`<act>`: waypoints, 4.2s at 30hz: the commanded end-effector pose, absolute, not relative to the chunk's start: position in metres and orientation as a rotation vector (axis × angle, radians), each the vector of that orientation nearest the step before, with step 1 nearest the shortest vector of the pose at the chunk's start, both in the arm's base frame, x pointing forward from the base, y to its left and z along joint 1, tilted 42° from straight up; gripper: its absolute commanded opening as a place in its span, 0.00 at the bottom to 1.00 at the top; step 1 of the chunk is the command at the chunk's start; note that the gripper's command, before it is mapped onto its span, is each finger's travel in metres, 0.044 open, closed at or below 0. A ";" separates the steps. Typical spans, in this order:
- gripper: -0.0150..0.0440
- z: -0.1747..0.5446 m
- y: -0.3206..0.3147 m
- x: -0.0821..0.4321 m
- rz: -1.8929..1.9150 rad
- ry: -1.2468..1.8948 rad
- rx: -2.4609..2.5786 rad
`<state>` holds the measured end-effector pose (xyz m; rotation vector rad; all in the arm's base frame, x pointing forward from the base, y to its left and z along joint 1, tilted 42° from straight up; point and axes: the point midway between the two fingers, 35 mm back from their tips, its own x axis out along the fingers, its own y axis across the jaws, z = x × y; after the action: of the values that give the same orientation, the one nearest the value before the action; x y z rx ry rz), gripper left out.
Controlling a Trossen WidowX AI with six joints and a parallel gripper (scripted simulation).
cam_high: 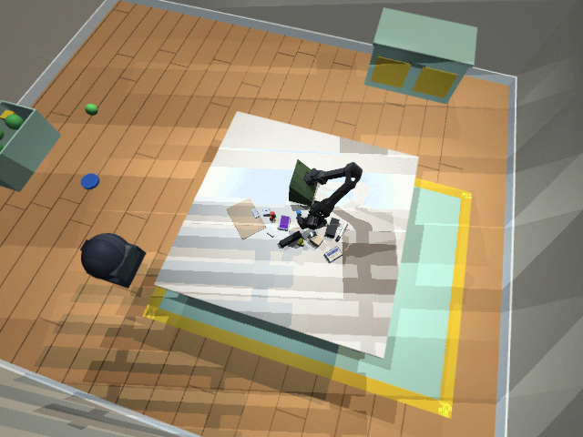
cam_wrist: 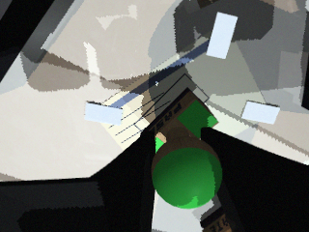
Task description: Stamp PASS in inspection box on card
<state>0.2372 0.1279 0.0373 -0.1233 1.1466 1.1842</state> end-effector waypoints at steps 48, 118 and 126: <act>0.25 0.060 0.064 0.297 1.177 1.143 -0.134; 0.25 -0.070 0.019 0.381 1.178 1.135 -0.139; 0.25 -0.079 0.027 0.379 1.179 1.134 -0.138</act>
<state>0.3813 0.0223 -0.0742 -0.1445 1.1308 1.1753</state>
